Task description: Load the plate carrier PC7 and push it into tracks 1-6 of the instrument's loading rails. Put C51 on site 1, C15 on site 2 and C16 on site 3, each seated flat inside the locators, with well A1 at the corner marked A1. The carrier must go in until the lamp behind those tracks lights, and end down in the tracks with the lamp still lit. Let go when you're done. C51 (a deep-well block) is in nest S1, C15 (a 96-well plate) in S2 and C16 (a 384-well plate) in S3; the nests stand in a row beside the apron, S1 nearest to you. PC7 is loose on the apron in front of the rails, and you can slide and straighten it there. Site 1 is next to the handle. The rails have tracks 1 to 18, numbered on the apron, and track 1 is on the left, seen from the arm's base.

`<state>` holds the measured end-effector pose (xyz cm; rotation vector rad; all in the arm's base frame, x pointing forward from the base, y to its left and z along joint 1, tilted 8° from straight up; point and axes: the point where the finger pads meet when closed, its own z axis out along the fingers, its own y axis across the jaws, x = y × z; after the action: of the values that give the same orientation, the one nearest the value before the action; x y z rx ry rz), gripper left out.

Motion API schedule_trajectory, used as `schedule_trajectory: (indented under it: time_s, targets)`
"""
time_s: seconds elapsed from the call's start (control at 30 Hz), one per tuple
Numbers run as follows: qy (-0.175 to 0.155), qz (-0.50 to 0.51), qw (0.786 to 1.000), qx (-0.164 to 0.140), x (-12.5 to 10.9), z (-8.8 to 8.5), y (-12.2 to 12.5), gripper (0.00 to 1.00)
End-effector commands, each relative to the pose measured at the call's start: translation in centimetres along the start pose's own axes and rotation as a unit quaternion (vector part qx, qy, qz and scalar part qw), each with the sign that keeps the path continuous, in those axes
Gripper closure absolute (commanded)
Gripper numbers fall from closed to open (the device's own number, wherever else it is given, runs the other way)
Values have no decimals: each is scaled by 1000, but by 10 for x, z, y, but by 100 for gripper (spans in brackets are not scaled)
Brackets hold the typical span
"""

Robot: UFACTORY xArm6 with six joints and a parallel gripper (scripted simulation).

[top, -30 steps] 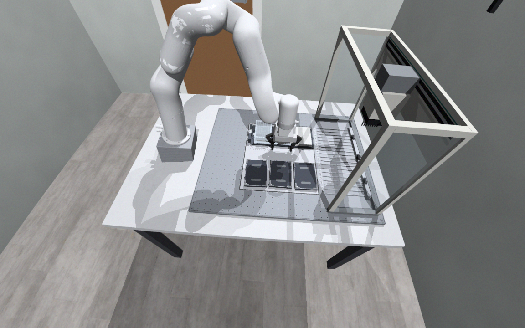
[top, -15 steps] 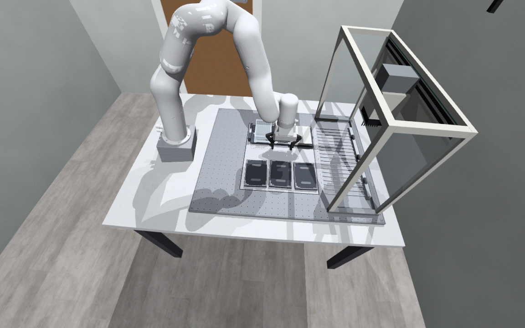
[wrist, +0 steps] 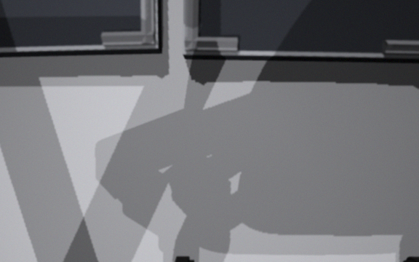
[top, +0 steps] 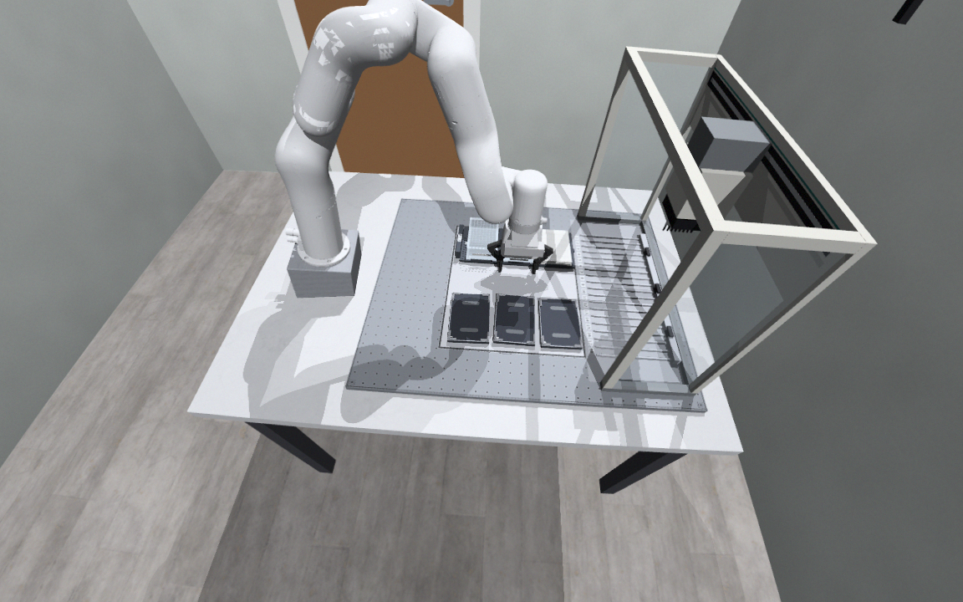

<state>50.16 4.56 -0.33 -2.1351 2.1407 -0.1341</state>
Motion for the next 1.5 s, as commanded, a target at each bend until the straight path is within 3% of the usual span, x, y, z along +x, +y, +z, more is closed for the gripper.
schedule_trajectory:
  time_s: [0.0,1.47]
  targets:
    - [0,0,1000,2,-3,-1,-2,0]
    - [0,0,1000,2,-22,-1,-2,0]
